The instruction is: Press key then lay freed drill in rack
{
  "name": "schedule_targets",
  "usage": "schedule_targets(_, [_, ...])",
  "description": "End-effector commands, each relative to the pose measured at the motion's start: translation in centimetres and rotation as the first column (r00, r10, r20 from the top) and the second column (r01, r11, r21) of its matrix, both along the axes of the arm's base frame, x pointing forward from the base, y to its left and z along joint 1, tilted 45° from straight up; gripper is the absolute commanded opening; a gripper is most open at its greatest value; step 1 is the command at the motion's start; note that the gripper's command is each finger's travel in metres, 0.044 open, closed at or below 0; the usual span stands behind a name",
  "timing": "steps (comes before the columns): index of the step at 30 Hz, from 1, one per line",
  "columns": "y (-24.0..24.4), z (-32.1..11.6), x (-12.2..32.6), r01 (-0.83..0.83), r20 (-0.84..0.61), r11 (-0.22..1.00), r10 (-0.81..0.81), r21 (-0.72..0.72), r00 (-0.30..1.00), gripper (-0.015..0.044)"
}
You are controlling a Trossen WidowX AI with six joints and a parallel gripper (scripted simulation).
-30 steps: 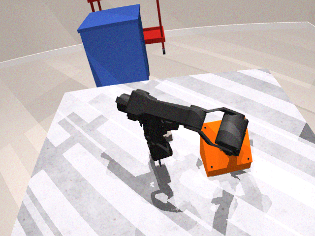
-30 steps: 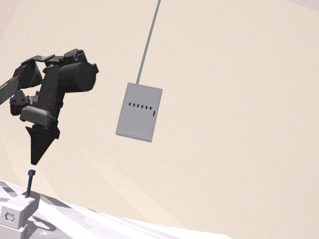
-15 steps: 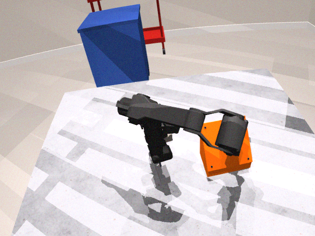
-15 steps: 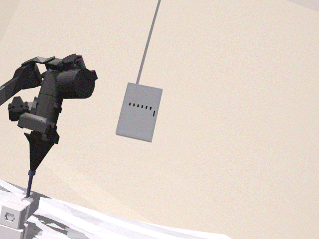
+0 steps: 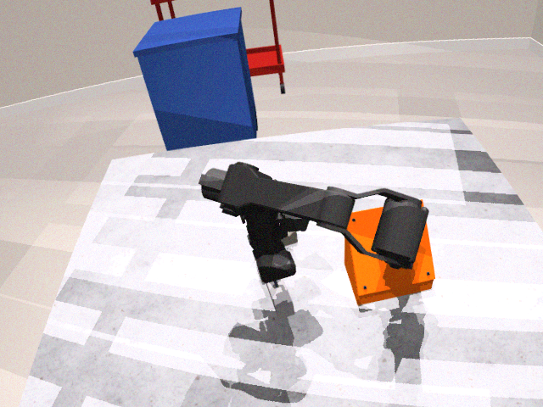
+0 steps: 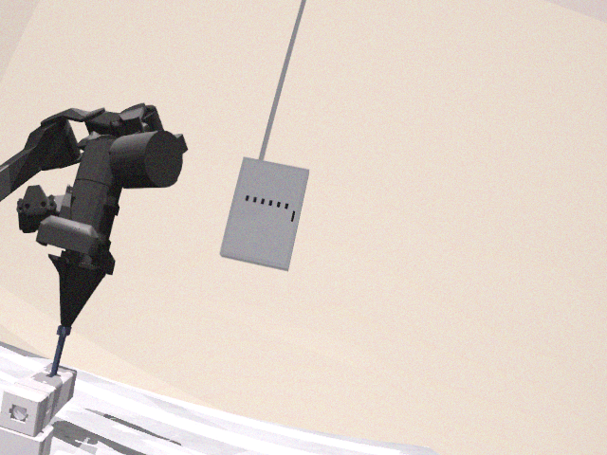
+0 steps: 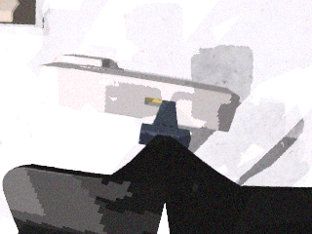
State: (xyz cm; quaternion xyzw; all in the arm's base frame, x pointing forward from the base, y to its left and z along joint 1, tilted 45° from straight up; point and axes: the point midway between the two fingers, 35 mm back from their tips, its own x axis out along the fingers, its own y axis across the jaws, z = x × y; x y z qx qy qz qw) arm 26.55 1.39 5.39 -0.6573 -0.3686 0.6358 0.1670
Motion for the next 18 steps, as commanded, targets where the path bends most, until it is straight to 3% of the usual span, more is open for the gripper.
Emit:
schedule_targets(1, [0.56,-0.52,-0.30,-0.012,-0.014,1.000,0.012,0.002,1.000,0.0000])
schedule_targets(18, [0.86,-0.84,-0.77,-0.012,-0.014,1.000,0.012,0.002,1.000,0.0000])
